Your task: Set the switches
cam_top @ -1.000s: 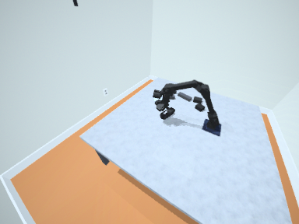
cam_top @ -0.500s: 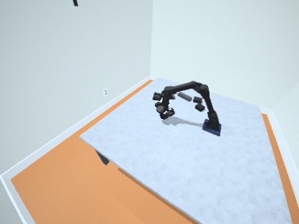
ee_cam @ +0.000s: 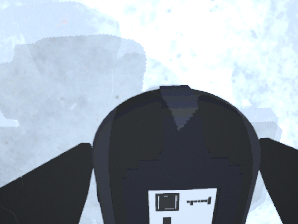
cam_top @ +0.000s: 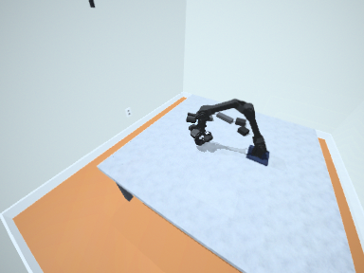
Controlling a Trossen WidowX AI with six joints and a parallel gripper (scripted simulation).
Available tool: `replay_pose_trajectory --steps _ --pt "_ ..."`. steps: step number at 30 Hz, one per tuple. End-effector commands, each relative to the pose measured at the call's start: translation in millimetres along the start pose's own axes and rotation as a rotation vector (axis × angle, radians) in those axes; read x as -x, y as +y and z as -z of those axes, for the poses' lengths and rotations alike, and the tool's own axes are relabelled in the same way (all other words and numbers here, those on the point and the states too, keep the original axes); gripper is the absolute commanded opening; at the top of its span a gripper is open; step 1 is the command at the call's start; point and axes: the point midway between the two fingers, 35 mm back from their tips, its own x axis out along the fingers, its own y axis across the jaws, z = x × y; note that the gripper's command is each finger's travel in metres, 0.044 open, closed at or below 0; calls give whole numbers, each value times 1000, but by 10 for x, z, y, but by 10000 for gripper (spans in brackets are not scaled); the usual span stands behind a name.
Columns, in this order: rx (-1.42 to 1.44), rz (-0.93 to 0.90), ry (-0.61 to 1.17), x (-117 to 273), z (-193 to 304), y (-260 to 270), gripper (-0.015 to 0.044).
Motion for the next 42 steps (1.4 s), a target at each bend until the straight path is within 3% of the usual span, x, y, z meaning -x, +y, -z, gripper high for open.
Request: replay_pose_trajectory --steps 1,42 --pt "0 0 -1 -8 -3 -2 326" --pt "0 1 0 294 105 -3 336"
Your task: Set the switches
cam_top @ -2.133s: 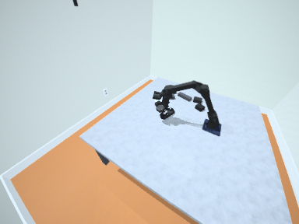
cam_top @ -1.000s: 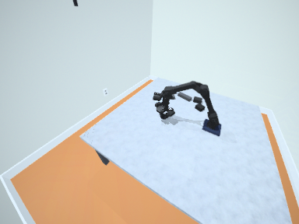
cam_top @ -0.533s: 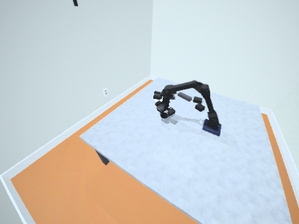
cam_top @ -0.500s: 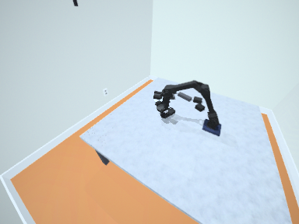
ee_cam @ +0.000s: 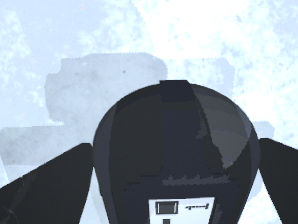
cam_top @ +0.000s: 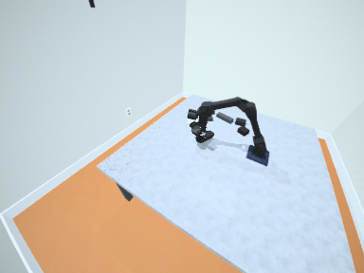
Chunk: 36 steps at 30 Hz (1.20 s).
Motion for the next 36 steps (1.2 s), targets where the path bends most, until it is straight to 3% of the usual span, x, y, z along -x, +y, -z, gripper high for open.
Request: replay_pose_trajectory --steps 1,36 --pt "-2 1 3 47 39 -7 336" --pt "-2 1 5 286 192 -8 336"
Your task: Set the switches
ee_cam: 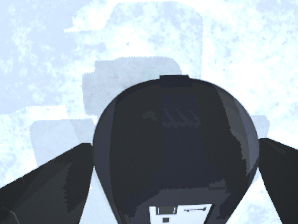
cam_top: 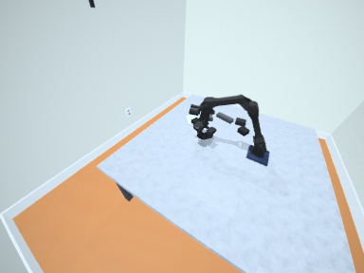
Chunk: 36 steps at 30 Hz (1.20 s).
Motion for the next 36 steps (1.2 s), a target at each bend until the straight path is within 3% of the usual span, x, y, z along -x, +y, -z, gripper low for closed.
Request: replay_pose_trajectory --steps 1,36 --pt "-4 0 7 36 60 -11 336" --pt "-4 0 9 236 261 -11 336"
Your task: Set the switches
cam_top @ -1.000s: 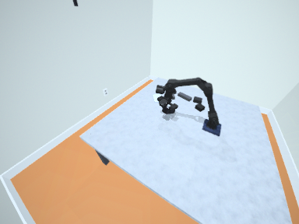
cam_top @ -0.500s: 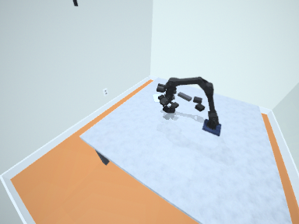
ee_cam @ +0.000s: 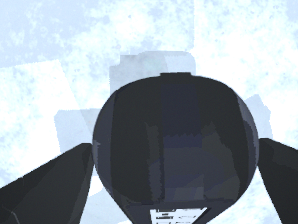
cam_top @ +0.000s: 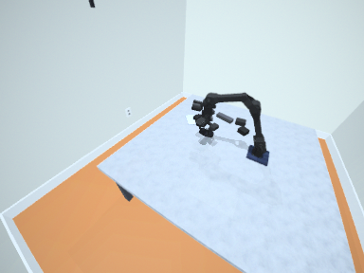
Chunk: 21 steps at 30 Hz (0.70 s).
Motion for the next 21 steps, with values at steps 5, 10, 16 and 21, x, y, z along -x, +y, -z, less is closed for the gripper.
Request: replay_pose_trajectory --steps 5,10,16,21 --pt "-6 -1 10 45 104 -12 336" --pt "-6 -1 11 69 137 -12 336" --pt "-6 -1 11 96 177 -12 336" --pt "-6 -1 12 118 211 -12 336"
